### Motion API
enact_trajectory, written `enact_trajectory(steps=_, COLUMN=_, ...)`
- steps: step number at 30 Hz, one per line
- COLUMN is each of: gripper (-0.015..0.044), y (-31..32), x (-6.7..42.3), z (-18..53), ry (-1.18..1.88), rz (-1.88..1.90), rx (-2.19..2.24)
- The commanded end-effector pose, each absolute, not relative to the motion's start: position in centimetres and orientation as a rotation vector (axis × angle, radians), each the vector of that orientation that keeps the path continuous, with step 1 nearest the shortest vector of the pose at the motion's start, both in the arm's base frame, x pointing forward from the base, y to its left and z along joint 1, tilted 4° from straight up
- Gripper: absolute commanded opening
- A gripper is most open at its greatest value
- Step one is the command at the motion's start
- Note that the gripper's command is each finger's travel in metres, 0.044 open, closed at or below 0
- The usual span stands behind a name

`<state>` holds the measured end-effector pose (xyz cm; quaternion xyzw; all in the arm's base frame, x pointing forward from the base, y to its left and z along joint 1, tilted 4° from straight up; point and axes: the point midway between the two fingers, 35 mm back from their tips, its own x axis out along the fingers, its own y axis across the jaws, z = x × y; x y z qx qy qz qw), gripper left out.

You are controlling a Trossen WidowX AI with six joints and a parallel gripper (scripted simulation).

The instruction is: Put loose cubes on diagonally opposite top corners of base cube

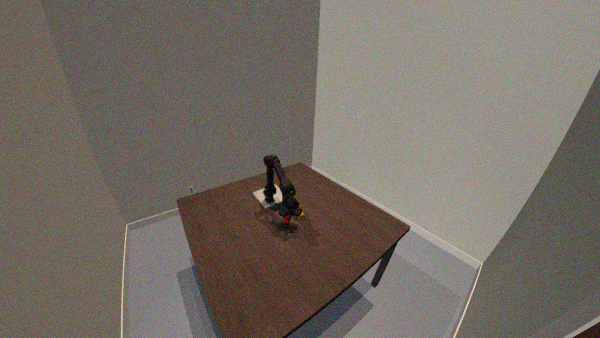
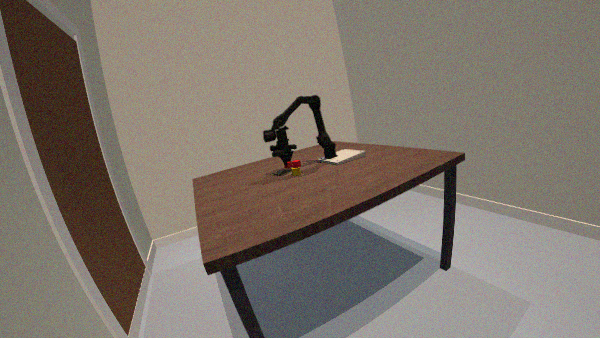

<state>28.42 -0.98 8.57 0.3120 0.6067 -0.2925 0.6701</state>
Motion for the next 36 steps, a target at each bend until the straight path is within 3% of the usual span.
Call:
enact_trajectory(steps=1, gripper=0.0105, y=-0.9, x=28.6, z=10.2, ry=1.357, rz=-0.656, rx=0.711)
enact_trajectory(steps=26, gripper=0.0105, y=-0.7, x=27.4, z=16.9, ry=1.359, rz=-0.652, rx=0.707)
enact_trajectory(steps=36, gripper=0.0105, y=1.9, x=28.3, z=16.9, ry=1.426, rz=-0.410, rx=0.442)
